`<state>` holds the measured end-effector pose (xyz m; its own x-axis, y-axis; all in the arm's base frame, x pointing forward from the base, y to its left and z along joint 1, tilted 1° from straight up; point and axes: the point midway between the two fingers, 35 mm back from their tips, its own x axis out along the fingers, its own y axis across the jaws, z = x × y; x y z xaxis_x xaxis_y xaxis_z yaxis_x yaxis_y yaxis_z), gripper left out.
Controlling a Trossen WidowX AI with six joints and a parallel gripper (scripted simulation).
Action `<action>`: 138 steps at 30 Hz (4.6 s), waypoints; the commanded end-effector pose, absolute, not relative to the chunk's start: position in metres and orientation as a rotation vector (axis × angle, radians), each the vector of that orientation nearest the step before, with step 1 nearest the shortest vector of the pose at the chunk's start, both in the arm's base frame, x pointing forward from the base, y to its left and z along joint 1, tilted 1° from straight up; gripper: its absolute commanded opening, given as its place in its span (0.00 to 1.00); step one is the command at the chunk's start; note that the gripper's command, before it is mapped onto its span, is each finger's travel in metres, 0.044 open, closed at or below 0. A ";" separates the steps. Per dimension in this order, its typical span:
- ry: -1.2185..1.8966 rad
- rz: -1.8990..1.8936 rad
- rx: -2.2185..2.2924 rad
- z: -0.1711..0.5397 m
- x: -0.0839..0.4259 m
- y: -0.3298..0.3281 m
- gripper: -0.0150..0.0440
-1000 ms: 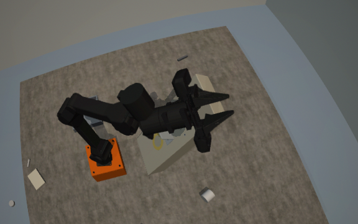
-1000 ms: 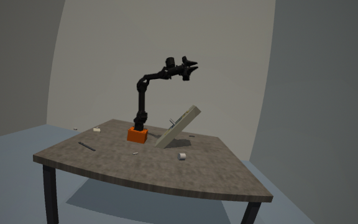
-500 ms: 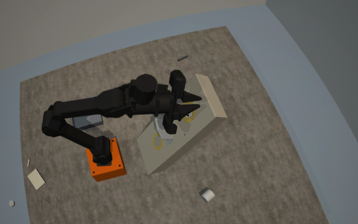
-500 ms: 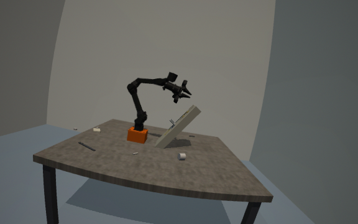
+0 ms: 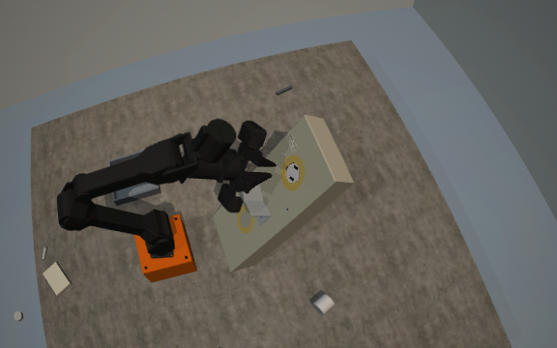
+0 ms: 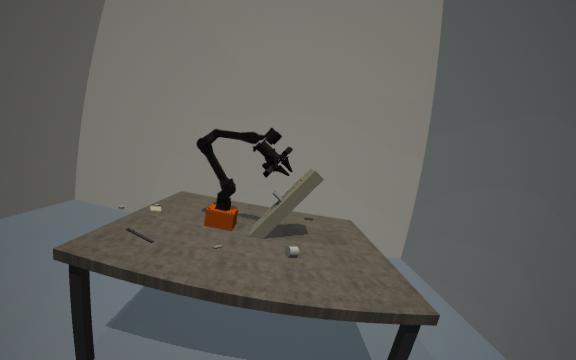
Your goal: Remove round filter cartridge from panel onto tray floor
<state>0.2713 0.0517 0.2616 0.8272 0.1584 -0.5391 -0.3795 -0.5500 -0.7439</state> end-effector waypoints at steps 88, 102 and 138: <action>0.169 0.714 -2.049 0.225 0.317 0.061 0.43; 0.168 0.713 -2.049 0.222 0.322 0.062 0.43; 0.169 0.713 -2.045 0.218 0.327 0.063 0.29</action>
<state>0.3269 0.0627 0.2178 0.8208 0.1550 -0.5498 -0.3872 -0.5567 -0.7350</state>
